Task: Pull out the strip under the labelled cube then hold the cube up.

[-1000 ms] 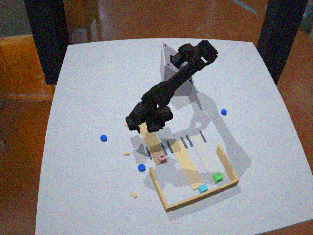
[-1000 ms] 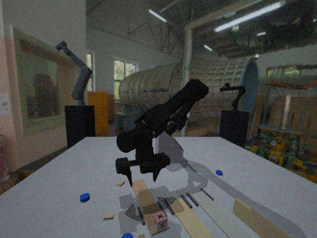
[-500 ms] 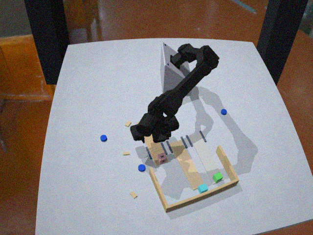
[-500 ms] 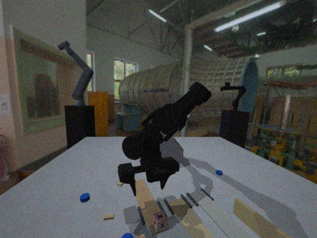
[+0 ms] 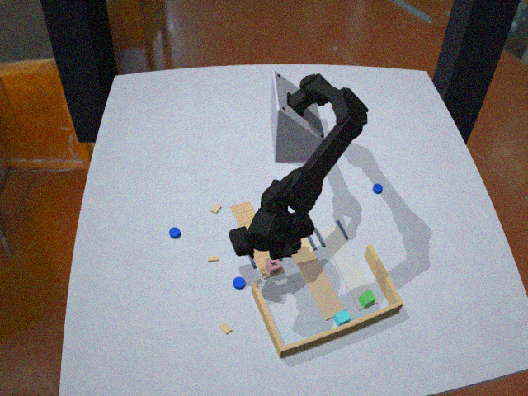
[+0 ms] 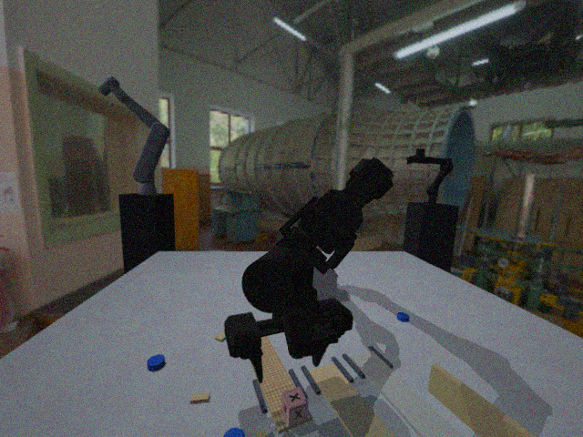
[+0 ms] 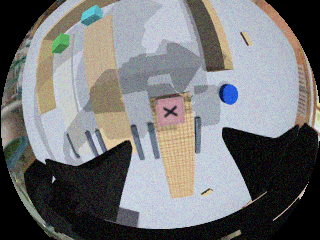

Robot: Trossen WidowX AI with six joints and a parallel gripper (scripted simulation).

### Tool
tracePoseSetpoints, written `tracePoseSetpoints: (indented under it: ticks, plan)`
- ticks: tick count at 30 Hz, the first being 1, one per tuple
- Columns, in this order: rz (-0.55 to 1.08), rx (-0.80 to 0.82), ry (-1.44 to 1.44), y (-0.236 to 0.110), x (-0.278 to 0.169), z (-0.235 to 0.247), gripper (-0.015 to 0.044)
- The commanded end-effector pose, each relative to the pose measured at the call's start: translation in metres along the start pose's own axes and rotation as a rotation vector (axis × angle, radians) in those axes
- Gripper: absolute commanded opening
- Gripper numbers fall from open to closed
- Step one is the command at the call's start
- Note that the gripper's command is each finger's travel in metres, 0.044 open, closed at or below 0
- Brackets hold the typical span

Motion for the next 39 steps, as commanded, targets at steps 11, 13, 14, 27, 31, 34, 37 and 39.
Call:
tracePoseSetpoints:
  ticks: [11,13,14,27,31,34,37,39]
  plan:
    - [-0.003,0.005,0.005,0.008,0.018,0.006,0.0250]
    - [-0.003,0.005,0.005,0.012,0.018,0.006,0.0250]
    - [-0.003,0.005,0.005,0.013,0.018,0.006,0.0250]
    - [-0.004,0.006,0.005,0.035,0.018,0.006,0.0250]
    - [-0.004,0.007,0.005,0.041,0.018,0.006,0.0250]
    - [-0.004,0.007,0.005,0.046,0.018,0.006,0.0250]
    - [-0.004,0.007,0.005,0.051,0.017,0.007,0.0250]
    - [-0.004,0.008,0.005,0.053,0.017,0.007,0.0250]
Point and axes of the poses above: the point midway between the two fingers, 35 mm back from their tips, its own y axis out along the fingers, its own z axis across the jaws, x = y × z, the point moved 6 cm from there along -y, back along the fingers, and after that the axes turned 10 degrees about y, right-handed, at the moved point
